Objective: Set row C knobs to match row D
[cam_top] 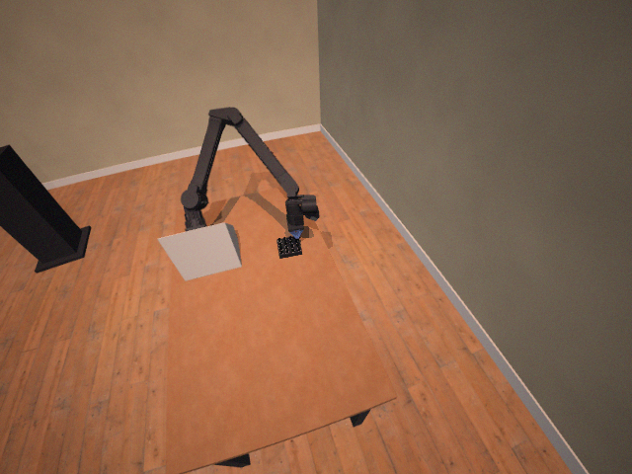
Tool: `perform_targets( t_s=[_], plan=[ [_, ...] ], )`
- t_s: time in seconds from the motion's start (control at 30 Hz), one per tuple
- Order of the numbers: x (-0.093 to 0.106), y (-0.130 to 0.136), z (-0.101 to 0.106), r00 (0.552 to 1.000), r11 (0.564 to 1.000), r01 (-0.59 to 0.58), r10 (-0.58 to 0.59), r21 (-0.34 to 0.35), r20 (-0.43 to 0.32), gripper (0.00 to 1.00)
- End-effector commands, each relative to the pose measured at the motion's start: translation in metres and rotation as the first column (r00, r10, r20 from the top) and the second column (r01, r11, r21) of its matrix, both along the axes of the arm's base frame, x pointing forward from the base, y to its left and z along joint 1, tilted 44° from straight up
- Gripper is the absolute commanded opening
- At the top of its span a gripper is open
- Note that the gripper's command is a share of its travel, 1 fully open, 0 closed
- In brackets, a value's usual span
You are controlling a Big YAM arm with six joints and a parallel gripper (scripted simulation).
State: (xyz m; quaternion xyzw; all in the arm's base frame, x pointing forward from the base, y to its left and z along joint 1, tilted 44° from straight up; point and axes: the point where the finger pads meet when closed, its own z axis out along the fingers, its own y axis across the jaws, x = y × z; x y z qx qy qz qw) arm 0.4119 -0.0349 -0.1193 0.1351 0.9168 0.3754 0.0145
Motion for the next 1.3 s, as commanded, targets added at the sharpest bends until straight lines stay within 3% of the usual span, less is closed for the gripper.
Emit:
perform_targets(
  t_s=[0.0,1.27],
  plan=[
    [0.000,0.006,-0.008,1.000,1.000,0.007,-0.006,0.005,-0.014,0.20],
    [0.004,0.026,-0.031,1.000,1.000,0.014,-0.014,0.006,-0.015,0.20]
  ],
)
